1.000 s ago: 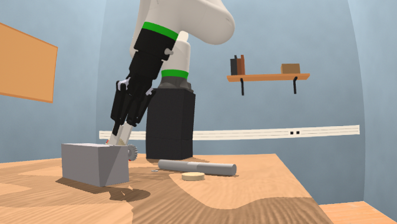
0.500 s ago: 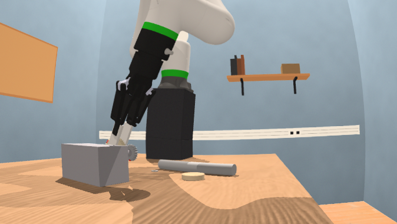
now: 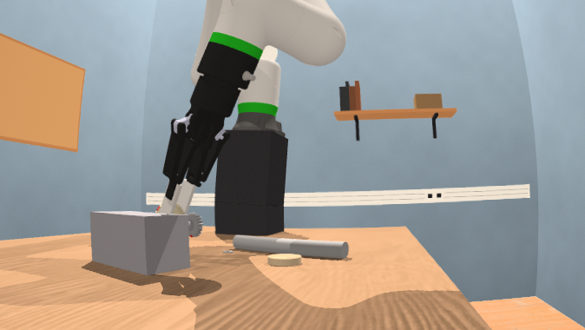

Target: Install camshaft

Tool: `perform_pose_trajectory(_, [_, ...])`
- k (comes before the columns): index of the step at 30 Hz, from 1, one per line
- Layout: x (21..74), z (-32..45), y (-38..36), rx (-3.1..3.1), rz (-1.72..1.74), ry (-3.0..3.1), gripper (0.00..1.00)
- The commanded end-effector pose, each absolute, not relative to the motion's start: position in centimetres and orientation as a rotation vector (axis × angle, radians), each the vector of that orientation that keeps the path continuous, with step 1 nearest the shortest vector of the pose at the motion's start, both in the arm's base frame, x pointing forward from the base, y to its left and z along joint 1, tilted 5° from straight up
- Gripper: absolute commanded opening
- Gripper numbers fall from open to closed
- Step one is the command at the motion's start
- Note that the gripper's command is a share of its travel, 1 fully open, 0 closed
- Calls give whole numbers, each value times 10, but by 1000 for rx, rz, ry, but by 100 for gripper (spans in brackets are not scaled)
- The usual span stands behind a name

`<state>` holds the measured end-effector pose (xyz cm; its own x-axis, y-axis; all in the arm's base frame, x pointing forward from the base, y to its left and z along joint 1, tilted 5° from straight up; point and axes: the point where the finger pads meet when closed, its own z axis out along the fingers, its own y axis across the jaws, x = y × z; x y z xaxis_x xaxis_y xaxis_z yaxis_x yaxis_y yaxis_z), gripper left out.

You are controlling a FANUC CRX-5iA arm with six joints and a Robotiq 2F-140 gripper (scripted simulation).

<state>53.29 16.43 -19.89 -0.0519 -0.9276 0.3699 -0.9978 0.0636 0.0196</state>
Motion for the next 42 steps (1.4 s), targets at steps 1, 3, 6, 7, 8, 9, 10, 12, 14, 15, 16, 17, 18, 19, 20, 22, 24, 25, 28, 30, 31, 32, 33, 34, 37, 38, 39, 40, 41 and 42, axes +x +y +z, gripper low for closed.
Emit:
perform_pose_trajectory(1, [534, -198, 165, 1942, 352, -2062, 27])
perform_pose_trajectory(3, [534, -197, 165, 1942, 352, -2062, 27])
perform_pose_trajectory(6, [534, -194, 166, 1942, 352, -2062, 27])
perform_pose_trajectory(7, [534, -193, 167, 1942, 352, -2062, 27])
perform_pose_trajectory(8, [534, -192, 167, 1942, 352, -2062, 27])
perform_pose_trajectory(9, [534, -190, 168, 1942, 352, -2062, 27])
perform_pose_trajectory(10, [534, -188, 168, 1942, 352, -2062, 27])
perform_pose_trajectory(12, [534, -184, 170, 1942, 352, -2062, 27])
perform_pose_trajectory(14, [534, -184, 170, 1942, 352, -2062, 27])
perform_pose_trajectory(15, [534, -182, 171, 1942, 352, -2062, 27])
perform_pose_trajectory(16, [535, -179, 172, 1942, 352, -2062, 27])
perform_pose_trajectory(17, [535, -177, 173, 1942, 352, -2062, 27])
perform_pose_trajectory(18, [535, -175, 174, 1942, 352, -2062, 27])
perform_pose_trajectory(19, [535, -172, 175, 1942, 352, -2062, 27])
perform_pose_trajectory(20, [535, -170, 176, 1942, 352, -2062, 27])
perform_pose_trajectory(22, [535, -165, 178, 1942, 352, -2062, 27])
perform_pose_trajectory(24, [535, -161, 179, 1942, 352, -2062, 27])
perform_pose_trajectory(25, [535, -159, 180, 1942, 352, -2062, 27])
perform_pose_trajectory(28, [536, -155, 182, 1942, 352, -2062, 27])
perform_pose_trajectory(30, [536, -154, 182, 1942, 352, -2062, 27])
perform_pose_trajectory(31, [536, -154, 182, 1942, 352, -2062, 27])
perform_pose_trajectory(32, [536, -153, 182, 1942, 352, -2062, 27])
perform_pose_trajectory(33, [536, -153, 183, 1942, 352, -2062, 27])
perform_pose_trajectory(34, [536, -152, 183, 1942, 352, -2062, 27])
perform_pose_trajectory(37, [536, -152, 183, 1942, 352, -2062, 27])
perform_pose_trajectory(38, [536, -152, 183, 1942, 352, -2062, 27])
perform_pose_trajectory(39, [536, -152, 183, 1942, 352, -2062, 27])
perform_pose_trajectory(40, [536, -151, 183, 1942, 352, -2062, 27])
perform_pose_trajectory(41, [536, -151, 183, 1942, 352, -2062, 27])
perform_pose_trajectory(42, [536, -151, 183, 1942, 352, -2062, 27])
